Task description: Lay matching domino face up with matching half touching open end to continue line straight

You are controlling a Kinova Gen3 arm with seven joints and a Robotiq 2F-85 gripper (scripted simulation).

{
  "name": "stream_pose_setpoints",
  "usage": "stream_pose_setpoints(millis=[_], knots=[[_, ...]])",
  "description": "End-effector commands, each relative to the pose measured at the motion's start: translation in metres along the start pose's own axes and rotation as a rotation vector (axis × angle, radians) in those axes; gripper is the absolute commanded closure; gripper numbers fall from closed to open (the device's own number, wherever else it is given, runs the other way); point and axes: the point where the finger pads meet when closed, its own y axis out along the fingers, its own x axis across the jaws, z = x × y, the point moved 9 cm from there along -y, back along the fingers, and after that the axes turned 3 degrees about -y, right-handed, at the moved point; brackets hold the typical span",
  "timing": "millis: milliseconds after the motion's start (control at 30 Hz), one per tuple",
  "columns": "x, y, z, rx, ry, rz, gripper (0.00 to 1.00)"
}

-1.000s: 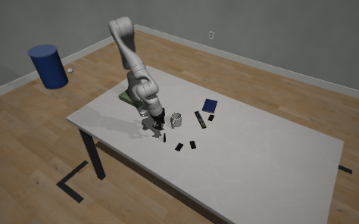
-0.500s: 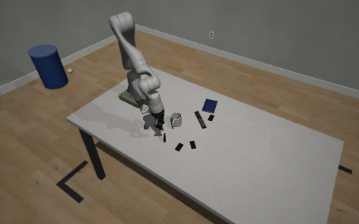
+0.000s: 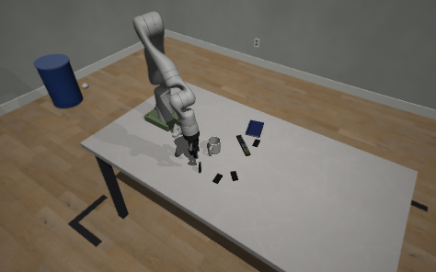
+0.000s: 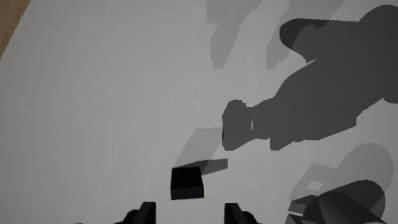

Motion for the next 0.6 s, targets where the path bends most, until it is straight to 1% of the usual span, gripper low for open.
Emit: stream_pose_setpoints(millis=[0, 267, 567], knots=[[0.0005, -0.0007, -0.0003, 0.0, -0.014, 0.012, 0.51], [0.0015, -0.0008, -0.0003, 0.0, -0.032, 0.025, 0.51], [0.0018, -0.0008, -0.0003, 0.0, -0.037, 0.029, 0.51]])
